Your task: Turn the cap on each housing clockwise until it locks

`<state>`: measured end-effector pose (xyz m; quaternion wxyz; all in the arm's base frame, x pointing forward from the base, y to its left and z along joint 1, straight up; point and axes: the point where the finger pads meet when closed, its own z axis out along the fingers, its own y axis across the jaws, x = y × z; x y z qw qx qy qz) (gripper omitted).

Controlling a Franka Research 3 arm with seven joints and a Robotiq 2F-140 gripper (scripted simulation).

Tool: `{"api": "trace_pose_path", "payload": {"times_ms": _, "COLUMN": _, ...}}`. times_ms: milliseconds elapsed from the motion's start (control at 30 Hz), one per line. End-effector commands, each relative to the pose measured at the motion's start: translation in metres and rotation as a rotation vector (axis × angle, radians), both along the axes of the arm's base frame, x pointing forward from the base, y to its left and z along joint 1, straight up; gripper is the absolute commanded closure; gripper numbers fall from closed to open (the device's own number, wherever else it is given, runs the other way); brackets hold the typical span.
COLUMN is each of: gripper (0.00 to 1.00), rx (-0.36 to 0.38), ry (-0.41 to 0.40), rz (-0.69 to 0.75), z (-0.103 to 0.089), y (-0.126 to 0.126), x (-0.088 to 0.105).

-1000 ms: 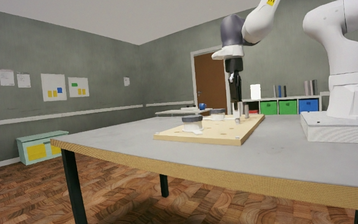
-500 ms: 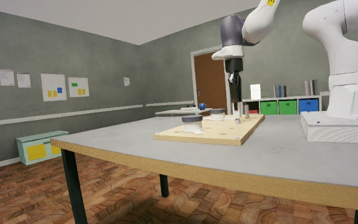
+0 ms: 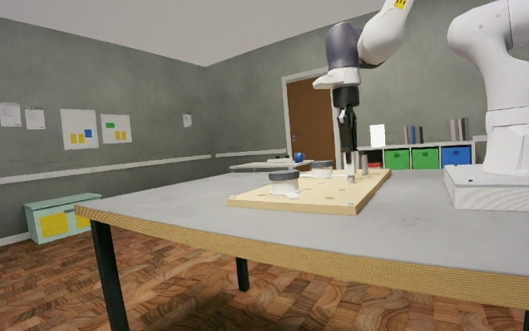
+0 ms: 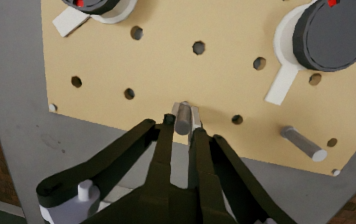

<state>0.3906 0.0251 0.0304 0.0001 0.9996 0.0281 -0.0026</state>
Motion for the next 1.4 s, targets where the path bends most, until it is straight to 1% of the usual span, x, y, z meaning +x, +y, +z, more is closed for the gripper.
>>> {"api": "trace_pose_path", "payload": {"times_ms": 0, "gripper": 0.9, "rx": 0.0, "ry": -0.005, "rz": 0.004, "z": -0.0002, "y": -0.0001, "x": 0.0019}}
{"api": "trace_pose_path", "payload": {"times_ms": 1367, "gripper": 0.9, "rx": 0.0, "ry": -0.005, "rz": 0.004, "z": -0.006, "y": -0.0001, "x": 0.0019}}
